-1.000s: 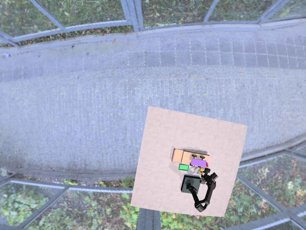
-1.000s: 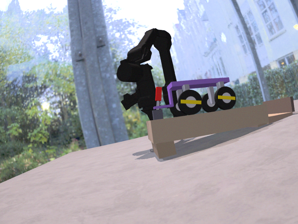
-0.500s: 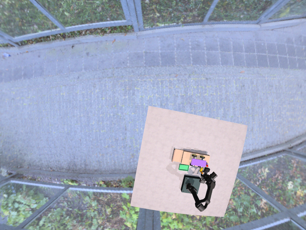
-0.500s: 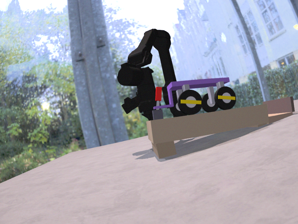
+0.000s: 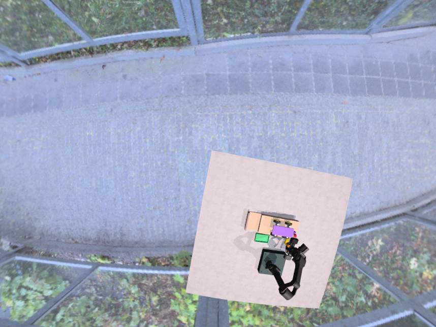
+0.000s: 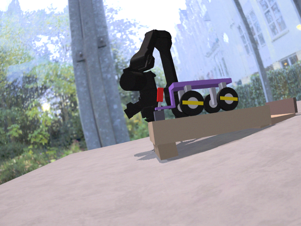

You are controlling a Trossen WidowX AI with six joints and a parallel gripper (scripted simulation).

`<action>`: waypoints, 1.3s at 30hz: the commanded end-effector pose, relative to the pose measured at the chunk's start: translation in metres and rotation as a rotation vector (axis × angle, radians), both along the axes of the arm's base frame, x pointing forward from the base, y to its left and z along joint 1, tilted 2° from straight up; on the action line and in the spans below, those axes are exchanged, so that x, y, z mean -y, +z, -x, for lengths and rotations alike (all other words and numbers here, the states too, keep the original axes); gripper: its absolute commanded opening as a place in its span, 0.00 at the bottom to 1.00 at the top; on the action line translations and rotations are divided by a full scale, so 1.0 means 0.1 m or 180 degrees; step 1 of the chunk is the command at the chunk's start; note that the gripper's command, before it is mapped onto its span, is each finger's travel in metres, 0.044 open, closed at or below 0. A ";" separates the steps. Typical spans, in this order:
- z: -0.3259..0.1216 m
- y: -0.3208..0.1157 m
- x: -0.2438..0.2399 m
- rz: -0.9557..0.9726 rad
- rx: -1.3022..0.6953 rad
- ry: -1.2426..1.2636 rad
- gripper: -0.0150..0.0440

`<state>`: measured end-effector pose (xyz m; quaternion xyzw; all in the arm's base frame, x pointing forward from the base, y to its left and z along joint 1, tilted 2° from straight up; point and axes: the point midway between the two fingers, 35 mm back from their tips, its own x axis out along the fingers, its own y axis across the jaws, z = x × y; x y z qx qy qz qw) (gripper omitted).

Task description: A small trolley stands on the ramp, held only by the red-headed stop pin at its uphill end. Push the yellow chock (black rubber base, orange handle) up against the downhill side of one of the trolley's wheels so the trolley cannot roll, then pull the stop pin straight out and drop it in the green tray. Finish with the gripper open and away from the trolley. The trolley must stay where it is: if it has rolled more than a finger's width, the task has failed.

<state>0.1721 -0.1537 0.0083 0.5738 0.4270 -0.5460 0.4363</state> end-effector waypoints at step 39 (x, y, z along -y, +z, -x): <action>0.07 1.00 -0.03 -0.0007 -0.0022 -0.0010 0.25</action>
